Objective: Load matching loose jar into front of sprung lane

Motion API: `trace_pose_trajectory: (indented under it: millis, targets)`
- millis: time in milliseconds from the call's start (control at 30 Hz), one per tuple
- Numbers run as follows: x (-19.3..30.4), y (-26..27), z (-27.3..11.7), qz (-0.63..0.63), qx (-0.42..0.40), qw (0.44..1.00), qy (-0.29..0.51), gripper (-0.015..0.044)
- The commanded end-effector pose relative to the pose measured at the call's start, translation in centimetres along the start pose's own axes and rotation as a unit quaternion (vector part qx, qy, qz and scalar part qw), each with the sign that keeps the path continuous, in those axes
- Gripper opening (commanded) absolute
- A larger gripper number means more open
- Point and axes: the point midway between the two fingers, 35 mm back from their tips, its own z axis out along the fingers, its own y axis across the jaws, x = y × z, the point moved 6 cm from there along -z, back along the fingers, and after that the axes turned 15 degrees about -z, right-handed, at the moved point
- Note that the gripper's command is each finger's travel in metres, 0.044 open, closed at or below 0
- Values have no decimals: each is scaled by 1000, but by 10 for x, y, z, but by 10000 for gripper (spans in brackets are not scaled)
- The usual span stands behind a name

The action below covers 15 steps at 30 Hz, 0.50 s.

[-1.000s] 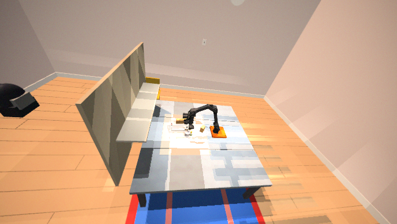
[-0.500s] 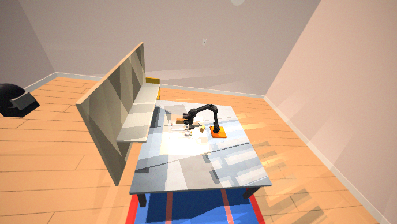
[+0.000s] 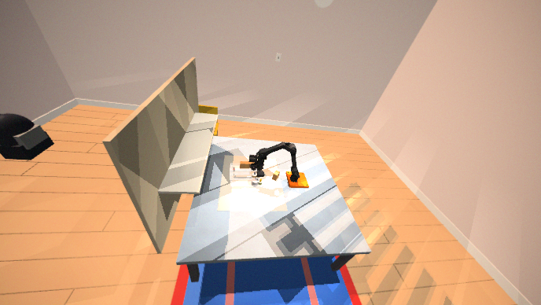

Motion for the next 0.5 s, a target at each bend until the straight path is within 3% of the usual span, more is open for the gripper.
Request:
trace_pose_trajectory:
  millis: [0, 467]
  targets:
    - [-3, -1, 2, 1, 1, 1000, -9, 0]
    - [-2, 0, 6, 1, 1, 1000, -9, 0]
